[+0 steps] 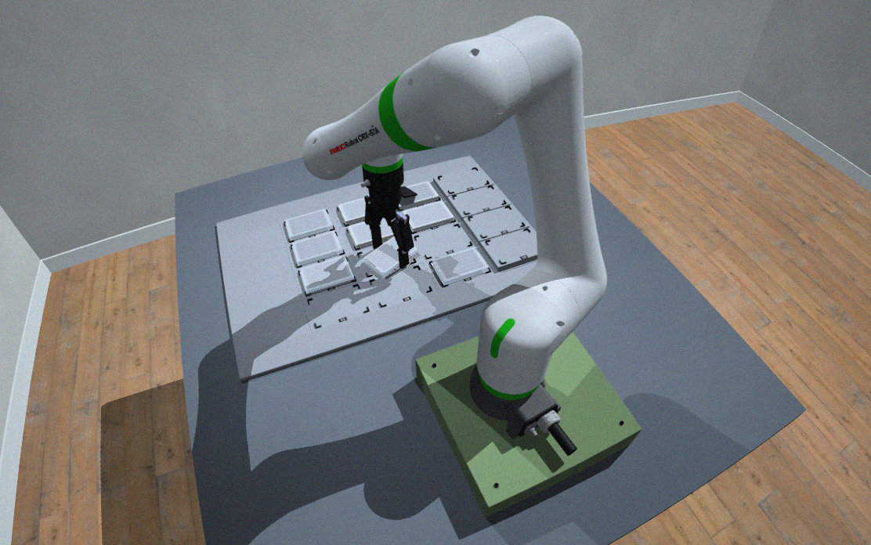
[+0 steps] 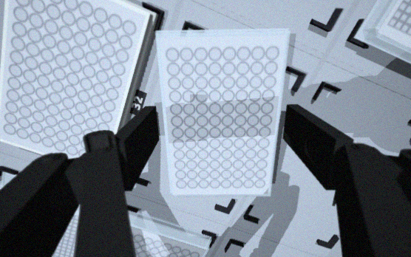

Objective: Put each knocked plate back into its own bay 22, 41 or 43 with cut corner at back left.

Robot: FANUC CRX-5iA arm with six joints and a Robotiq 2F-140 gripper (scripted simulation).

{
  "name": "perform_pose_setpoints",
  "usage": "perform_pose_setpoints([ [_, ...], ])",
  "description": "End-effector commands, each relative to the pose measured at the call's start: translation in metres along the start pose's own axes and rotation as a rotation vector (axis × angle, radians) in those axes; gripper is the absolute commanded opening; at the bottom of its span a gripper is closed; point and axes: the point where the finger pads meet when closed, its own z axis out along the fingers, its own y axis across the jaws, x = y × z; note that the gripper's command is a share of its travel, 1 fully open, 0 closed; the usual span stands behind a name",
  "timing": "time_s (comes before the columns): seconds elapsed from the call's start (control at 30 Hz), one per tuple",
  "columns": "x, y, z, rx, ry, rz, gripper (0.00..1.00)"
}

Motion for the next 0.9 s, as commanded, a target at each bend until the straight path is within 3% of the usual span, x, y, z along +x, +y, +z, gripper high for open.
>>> perform_pose_setpoints([
  [0.0, 0.0002, -0.0006, -0.0007, 0.001, 0.0, 0.0, 0.68],
  [0.87, 0.0002, -0.0006, -0.0007, 0.001, 0.0, 0.0, 0.61],
])
